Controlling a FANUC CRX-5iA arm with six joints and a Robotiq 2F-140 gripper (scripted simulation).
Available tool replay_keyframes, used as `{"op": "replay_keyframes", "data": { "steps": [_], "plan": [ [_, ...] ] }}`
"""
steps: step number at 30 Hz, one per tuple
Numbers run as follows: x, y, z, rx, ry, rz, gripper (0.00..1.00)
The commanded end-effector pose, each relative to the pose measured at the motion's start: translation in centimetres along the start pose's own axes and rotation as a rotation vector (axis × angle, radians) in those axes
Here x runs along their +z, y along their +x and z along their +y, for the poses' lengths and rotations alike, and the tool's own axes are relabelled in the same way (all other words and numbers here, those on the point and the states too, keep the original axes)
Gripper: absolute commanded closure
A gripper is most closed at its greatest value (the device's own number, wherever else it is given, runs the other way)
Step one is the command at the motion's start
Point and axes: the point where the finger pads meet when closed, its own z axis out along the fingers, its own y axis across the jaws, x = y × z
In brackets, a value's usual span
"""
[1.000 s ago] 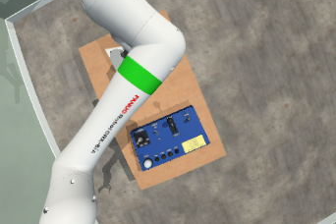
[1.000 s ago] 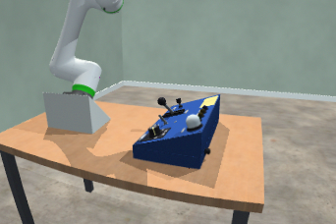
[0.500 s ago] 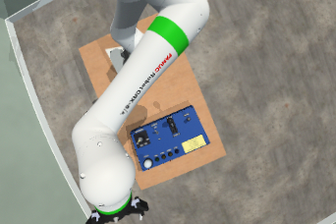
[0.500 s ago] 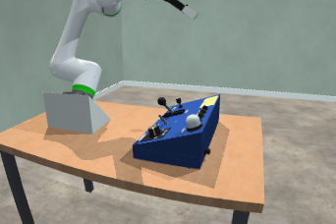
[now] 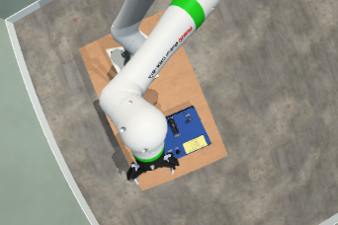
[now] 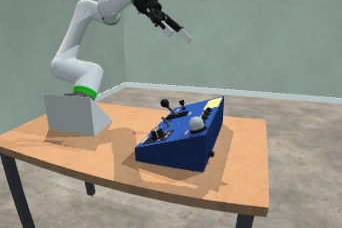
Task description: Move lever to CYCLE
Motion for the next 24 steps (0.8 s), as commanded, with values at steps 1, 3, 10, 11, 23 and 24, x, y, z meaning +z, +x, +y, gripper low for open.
{"op": "replay_keyframes", "data": {
  "steps": [1,3,10,11,23,24],
  "plan": [
    [-1.4,-5.1,-4.9,0.04,0.062,-0.061,0.0],
    [-1.4,-5.4,-5.1,0.04,0.062,-0.061,0.0],
    [-2.8,-13.1,-11.4,0.097,0.139,-0.156,0.0],
    [-3.2,-15.3,-13.0,0.113,0.158,-0.184,0.0],
    [-4.7,-24.9,-19.2,0.186,0.229,-0.311,0.0],
    [-4.7,-25.1,-19.3,0.188,0.231,-0.314,0.0]
  ]
}}
